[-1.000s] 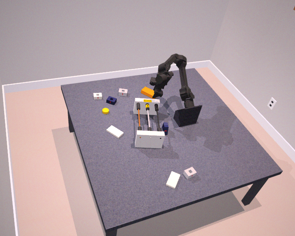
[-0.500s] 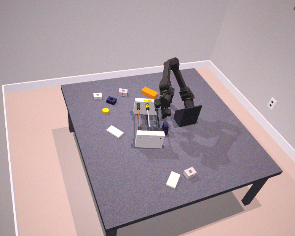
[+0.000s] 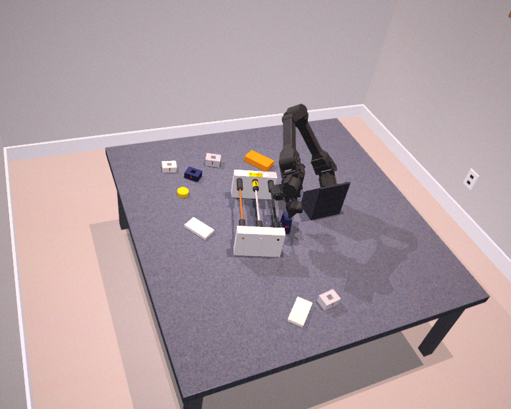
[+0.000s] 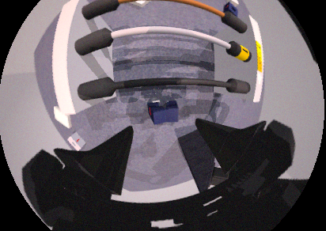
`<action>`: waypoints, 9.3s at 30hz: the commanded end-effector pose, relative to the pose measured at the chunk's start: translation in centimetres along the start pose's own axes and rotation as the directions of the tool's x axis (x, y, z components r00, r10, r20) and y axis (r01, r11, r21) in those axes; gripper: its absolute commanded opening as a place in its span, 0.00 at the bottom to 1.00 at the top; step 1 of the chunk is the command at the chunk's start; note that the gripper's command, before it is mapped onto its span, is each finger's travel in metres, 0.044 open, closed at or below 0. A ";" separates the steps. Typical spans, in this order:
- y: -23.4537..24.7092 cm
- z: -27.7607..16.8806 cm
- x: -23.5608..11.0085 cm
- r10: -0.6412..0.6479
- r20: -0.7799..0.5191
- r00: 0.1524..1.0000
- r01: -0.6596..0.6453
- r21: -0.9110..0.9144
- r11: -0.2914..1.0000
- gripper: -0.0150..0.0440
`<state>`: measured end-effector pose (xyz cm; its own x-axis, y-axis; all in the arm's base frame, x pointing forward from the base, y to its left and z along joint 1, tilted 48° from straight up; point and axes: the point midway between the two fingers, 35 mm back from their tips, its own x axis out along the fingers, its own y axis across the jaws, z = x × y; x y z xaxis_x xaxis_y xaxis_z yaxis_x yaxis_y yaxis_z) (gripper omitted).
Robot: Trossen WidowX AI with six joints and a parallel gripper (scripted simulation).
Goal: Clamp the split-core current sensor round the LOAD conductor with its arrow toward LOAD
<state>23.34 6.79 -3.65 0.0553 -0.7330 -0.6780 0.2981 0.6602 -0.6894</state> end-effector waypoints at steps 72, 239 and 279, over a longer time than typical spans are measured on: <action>0.6 0.2 -4.3 0.005 -0.011 1.000 -0.005 -0.008 1.000 0.25; -0.4 12.7 1.9 -0.007 -0.033 0.999 0.033 0.999 -0.028 1.00; -0.3 12.8 4.5 -0.002 -0.033 0.999 0.033 0.999 -0.035 0.81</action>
<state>35.63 1.20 -3.25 0.0224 -0.7285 -0.6846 0.9437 -0.2107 0.2551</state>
